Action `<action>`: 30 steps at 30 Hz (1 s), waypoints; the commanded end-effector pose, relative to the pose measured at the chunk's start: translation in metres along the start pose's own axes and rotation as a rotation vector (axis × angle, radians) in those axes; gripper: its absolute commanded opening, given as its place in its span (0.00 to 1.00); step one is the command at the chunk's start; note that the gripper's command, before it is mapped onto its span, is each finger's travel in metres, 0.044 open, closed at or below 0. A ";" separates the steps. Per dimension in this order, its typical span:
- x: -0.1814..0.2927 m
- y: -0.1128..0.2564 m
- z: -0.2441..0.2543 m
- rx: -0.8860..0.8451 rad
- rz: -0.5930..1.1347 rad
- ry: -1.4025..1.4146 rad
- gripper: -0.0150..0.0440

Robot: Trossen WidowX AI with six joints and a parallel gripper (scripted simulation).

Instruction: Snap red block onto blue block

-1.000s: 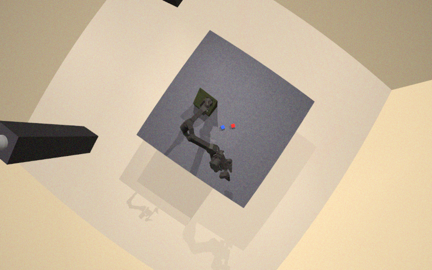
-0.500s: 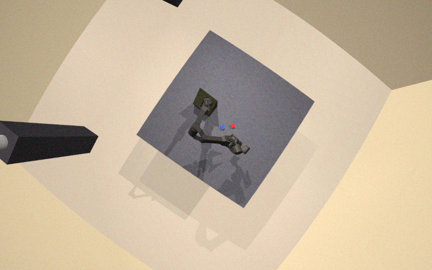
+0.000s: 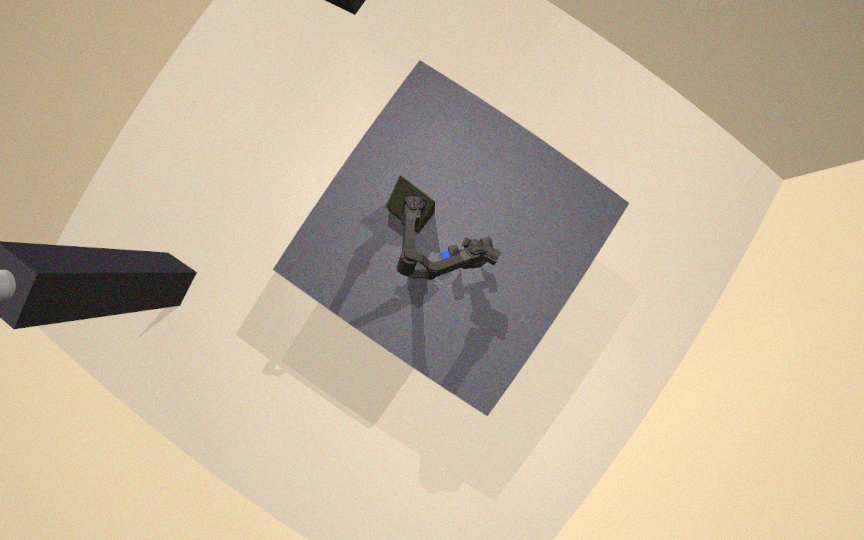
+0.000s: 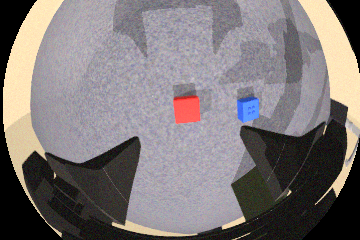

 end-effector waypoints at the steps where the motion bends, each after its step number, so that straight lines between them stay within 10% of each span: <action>1: 0.002 -0.001 -0.003 0.023 0.001 0.030 1.00; 30: 0.000 -0.071 -0.003 0.025 0.000 0.030 1.00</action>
Point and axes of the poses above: the point midway between the two fingers, 35 mm back from their tips, its own y axis back along the fingers, its own z axis across the jaws, x = y × z, the point moved 3 cm from there along y, back along the fingers, and after that the axes turned 2 degrees about y, right-handed, at the moved point
